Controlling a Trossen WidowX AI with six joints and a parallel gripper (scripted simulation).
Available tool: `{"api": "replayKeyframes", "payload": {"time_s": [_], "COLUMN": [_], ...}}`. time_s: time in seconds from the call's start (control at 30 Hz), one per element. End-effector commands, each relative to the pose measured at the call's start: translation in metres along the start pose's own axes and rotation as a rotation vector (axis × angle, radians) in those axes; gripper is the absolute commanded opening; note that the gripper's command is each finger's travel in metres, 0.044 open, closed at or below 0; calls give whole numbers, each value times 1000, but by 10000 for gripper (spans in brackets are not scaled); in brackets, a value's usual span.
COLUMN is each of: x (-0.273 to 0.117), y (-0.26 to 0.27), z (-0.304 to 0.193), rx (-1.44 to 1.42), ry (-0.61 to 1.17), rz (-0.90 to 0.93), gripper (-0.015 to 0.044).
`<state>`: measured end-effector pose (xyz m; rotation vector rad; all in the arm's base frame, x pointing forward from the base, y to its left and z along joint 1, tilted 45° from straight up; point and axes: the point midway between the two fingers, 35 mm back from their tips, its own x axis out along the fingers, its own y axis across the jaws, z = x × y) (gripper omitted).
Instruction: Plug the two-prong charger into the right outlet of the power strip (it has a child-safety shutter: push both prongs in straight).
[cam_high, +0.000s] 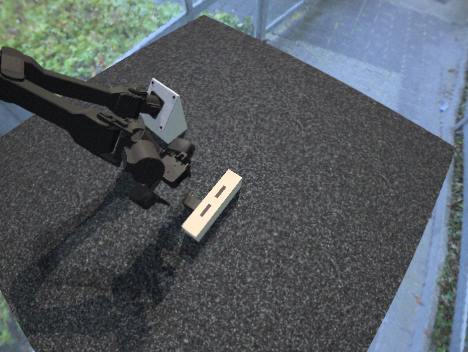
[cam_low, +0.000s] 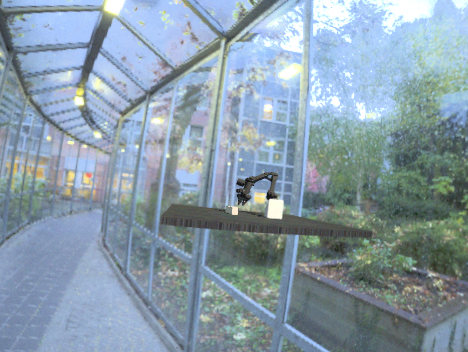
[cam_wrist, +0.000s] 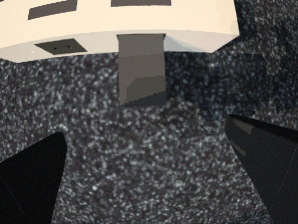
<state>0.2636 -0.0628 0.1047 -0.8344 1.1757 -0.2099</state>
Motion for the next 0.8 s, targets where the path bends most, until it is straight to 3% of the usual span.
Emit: {"api": "replayKeyframes", "payload": {"time_s": [0.0, 0.77], "x": [-22, -23], "y": [4, 4], "z": [11, 12], "rx": [-65, -68], "ry": [-195, -204], "rz": [-5, -6], "gripper": [440, 440]}}
